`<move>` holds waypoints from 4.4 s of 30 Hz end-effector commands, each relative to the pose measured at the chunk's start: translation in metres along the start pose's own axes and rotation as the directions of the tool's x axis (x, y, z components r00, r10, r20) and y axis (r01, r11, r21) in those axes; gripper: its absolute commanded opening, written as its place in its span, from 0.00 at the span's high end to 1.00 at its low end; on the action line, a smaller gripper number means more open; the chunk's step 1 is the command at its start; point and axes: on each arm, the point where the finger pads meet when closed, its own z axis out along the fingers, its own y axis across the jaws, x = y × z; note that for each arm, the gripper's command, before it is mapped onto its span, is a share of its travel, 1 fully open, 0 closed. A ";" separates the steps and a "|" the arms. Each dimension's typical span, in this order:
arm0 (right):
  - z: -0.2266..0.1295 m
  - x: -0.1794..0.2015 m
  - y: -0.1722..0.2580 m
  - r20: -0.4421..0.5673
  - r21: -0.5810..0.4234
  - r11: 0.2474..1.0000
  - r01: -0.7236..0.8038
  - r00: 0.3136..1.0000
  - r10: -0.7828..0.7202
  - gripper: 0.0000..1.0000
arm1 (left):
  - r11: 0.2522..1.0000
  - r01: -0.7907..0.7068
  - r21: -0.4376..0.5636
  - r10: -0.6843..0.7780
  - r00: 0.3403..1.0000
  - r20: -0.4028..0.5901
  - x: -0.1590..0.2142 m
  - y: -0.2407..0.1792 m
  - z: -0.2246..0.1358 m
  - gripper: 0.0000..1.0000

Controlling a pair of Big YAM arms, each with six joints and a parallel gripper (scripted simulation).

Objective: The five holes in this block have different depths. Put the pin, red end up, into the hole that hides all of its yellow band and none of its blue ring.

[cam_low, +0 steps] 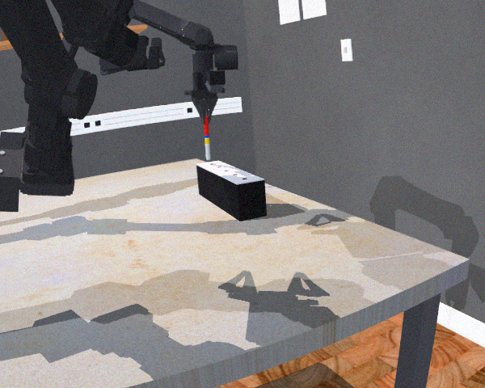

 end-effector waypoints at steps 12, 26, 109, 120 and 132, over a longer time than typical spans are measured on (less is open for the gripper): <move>0.053 0.004 -0.027 0.138 -0.037 0.999 0.034 0.990 -0.029 0.00 | 0.998 -0.016 -0.067 0.018 0.999 0.038 -0.016 0.028 -0.029 0.95; 0.092 0.022 -0.045 0.221 -0.090 0.995 0.053 0.975 -0.032 0.00 | 0.998 -0.003 -0.058 0.006 0.999 0.041 -0.013 0.025 -0.016 0.95; 0.193 0.079 -0.081 0.432 -0.281 0.953 0.111 0.902 0.023 0.00 | 0.999 0.001 -0.033 -0.001 1.000 0.024 -0.003 0.016 0.047 0.95; 0.193 0.079 -0.081 0.432 -0.281 0.953 0.111 0.902 0.023 0.00 | 0.999 -0.004 -0.032 0.004 1.000 0.017 -0.004 0.013 0.061 0.95; 0.193 0.079 -0.081 0.432 -0.281 0.953 0.111 0.902 0.023 0.00 | 0.999 0.002 -0.036 -0.001 1.000 0.024 -0.005 0.018 0.073 0.95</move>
